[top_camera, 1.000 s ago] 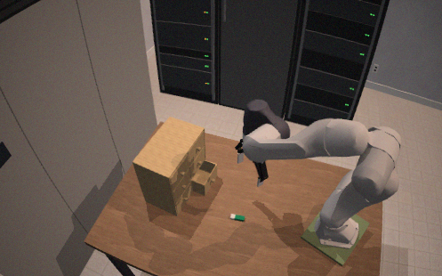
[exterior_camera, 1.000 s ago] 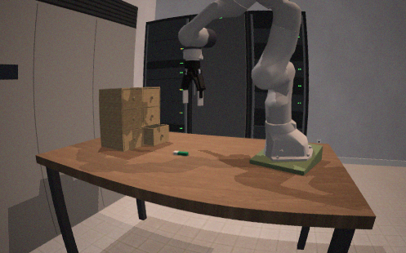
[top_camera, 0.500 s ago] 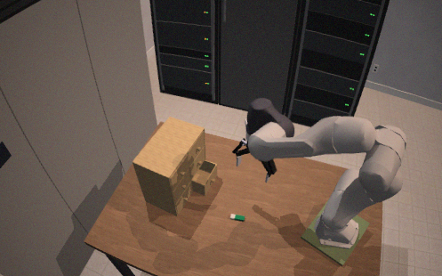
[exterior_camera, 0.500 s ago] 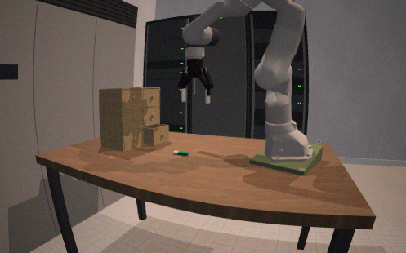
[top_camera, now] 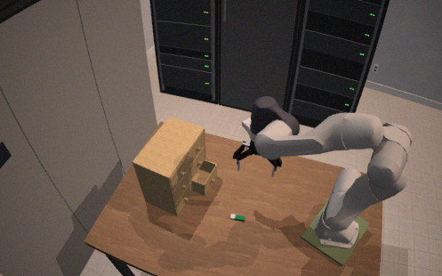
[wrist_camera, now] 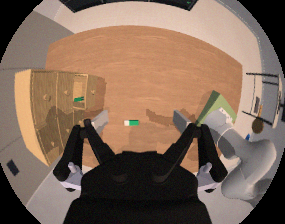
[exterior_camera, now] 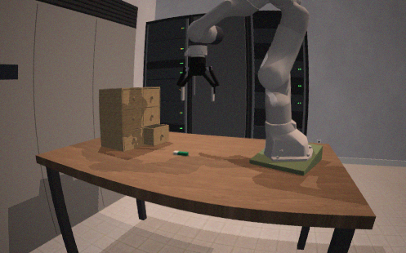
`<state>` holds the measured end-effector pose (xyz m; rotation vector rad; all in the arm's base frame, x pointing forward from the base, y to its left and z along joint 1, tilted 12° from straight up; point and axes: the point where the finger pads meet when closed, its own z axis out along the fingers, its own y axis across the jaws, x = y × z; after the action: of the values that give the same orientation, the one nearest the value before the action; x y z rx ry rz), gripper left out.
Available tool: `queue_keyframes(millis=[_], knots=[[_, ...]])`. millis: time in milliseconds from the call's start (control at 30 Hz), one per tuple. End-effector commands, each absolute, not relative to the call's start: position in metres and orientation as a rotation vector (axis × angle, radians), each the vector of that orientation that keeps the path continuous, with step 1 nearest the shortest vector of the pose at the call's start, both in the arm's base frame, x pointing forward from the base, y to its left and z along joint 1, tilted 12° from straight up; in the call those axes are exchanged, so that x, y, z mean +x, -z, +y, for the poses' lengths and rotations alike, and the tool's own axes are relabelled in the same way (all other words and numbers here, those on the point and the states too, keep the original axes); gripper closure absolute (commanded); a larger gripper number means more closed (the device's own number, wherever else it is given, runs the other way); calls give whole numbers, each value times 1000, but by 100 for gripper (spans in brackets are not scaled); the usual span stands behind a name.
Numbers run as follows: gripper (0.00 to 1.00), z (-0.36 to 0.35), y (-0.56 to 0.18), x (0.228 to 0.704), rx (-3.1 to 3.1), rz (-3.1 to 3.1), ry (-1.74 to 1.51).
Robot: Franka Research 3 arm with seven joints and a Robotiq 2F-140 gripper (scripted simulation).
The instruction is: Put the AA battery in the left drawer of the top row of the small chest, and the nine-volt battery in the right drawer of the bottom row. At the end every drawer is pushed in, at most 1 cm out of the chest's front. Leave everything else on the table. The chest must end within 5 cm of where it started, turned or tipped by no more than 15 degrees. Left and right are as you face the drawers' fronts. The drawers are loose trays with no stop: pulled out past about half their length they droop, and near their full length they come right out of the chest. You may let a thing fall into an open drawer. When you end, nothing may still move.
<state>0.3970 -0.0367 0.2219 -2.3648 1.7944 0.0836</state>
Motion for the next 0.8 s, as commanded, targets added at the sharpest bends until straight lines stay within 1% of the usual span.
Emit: queue_keyframes(millis=[0, 67, 100, 200, 233, 333, 700, 767], knots=[[0, -39, -222, 391, -2591, 1457, -56], [0, -39, -222, 391, -2591, 1457, -56], [0, -41, -223, 387, -2648, 1339, -45], [0, -41, -223, 387, -2669, 1297, -42], [0, -42, -225, 384, -2717, 1183, -31], [0, -42, -225, 384, -2746, 1117, -26], [0, -45, -230, 370, -2897, 557, 24], [0, -45, -230, 370, -2897, 557, 24]])
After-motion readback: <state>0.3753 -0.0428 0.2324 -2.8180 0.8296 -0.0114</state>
